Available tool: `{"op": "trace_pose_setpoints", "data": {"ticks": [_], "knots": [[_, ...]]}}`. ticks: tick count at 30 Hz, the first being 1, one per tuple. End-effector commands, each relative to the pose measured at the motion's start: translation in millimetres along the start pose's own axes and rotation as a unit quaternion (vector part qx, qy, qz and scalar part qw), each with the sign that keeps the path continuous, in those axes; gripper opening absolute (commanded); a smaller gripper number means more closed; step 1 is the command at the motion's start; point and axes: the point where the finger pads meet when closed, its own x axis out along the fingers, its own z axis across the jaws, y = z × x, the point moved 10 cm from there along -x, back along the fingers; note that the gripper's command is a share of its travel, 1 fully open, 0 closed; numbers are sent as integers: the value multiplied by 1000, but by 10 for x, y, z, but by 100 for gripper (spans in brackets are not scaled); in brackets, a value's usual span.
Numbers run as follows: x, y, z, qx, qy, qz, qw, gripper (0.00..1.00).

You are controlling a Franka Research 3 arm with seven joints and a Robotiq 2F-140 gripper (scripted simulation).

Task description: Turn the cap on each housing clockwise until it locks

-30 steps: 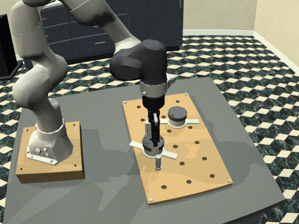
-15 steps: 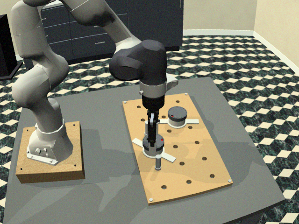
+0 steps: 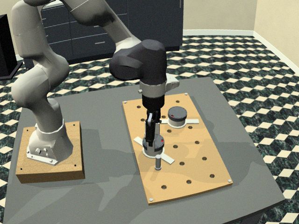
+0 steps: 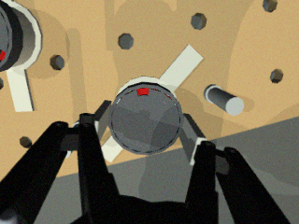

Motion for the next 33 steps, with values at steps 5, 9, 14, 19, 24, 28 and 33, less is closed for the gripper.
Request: {"op": "trace_pose_setpoints", "data": {"ticks": [5,9,14,19,24,28,33], "knots": [[11,-14,-6,125,-4,-3,992,10],[11,-14,-6,149,-4,-3,989,10],[11,-14,-6,192,-4,-3,981,10],[11,-14,-6,204,-4,-3,979,10],[11,-14,-6,204,-4,-3,979,10],[11,-14,-6,204,-4,-3,979,10],[11,-14,-6,204,-4,-3,979,10]]}}
